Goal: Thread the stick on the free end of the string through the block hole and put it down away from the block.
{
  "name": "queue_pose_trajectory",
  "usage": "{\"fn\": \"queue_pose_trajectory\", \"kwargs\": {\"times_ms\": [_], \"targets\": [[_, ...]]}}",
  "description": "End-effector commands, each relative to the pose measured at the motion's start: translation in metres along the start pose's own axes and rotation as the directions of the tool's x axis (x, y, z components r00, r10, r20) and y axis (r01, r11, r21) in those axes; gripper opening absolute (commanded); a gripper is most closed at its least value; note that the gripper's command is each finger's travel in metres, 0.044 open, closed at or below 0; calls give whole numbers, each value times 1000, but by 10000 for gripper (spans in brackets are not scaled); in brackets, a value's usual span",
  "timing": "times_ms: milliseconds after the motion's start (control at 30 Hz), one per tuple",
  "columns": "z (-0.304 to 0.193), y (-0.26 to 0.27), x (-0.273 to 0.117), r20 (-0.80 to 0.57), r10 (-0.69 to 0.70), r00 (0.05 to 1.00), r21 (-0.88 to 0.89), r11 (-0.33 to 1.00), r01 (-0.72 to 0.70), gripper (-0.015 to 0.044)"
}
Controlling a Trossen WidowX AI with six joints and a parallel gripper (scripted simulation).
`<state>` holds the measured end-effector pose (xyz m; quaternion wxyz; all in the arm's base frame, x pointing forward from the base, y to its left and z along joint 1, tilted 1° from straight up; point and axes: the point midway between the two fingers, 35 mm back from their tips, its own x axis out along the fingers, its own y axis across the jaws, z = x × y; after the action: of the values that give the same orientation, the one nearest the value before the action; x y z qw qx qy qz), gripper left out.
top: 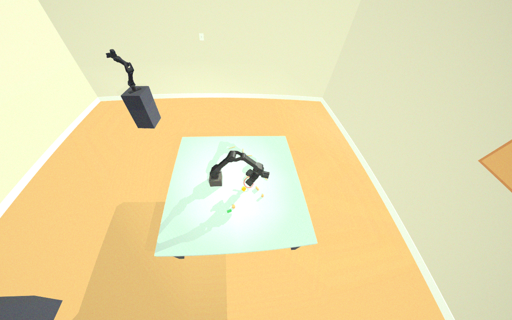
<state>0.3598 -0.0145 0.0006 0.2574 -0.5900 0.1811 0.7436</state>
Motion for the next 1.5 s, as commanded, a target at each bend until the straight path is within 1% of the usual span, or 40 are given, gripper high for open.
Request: {"fn": "queue_pose_trajectory", "kwargs": {"times_ms": [0,1467], "targets": [[-5,1,-2,-12,2,1000,-7,1000,-3,0],[-59,10,-17,-102,-5,995,-16,1000,4,0]]}}
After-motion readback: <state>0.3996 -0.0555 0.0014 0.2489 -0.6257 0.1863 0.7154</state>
